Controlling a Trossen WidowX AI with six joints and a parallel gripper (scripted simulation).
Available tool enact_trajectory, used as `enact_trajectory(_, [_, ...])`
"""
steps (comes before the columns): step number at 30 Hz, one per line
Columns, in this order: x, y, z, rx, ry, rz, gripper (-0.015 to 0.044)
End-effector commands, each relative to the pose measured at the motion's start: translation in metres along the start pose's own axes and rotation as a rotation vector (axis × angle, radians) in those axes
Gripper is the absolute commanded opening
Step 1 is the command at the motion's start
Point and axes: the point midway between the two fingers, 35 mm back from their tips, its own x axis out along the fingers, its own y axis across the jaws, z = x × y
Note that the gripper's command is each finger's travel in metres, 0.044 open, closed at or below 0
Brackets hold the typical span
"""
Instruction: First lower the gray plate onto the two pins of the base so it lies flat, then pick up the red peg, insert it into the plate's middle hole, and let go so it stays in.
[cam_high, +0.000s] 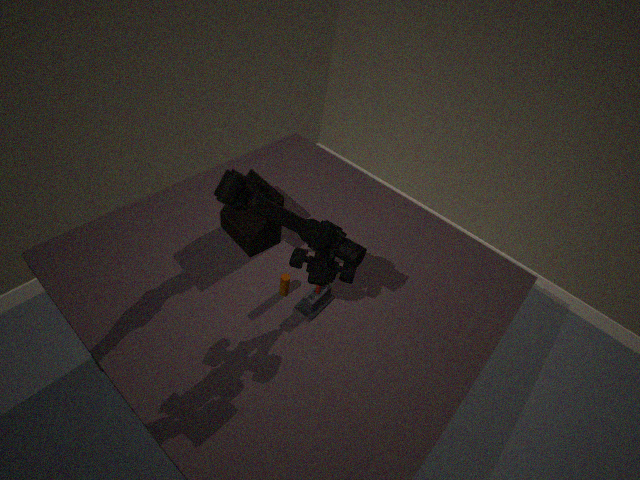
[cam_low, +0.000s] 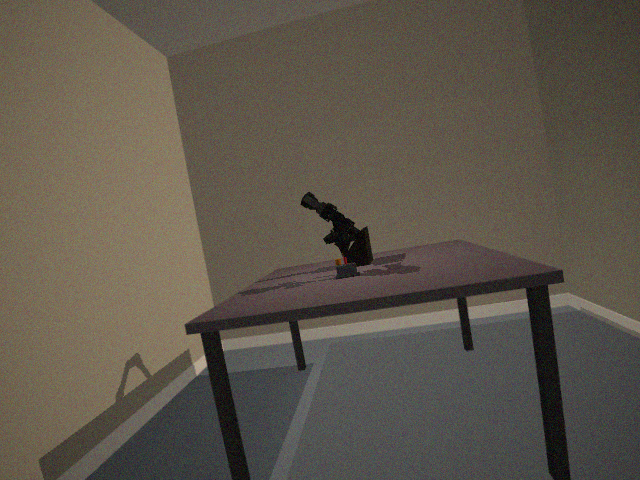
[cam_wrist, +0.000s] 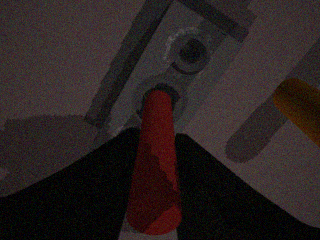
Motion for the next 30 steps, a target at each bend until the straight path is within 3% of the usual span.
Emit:
enact_trajectory(1, [-0.0002,0.0,0.0,0.0,0.0,0.0,0.0])
enact_trajectory(6, [-0.0002,0.0,0.0,0.0,0.0,0.0,0.0])
enact_trajectory(12, [-0.0002,0.0,0.0,0.0,0.0,0.0,0.015])
enact_trajectory(30, [-0.0061,-0.0001,-0.0008,-0.006,-0.005,-0.001,0.015])
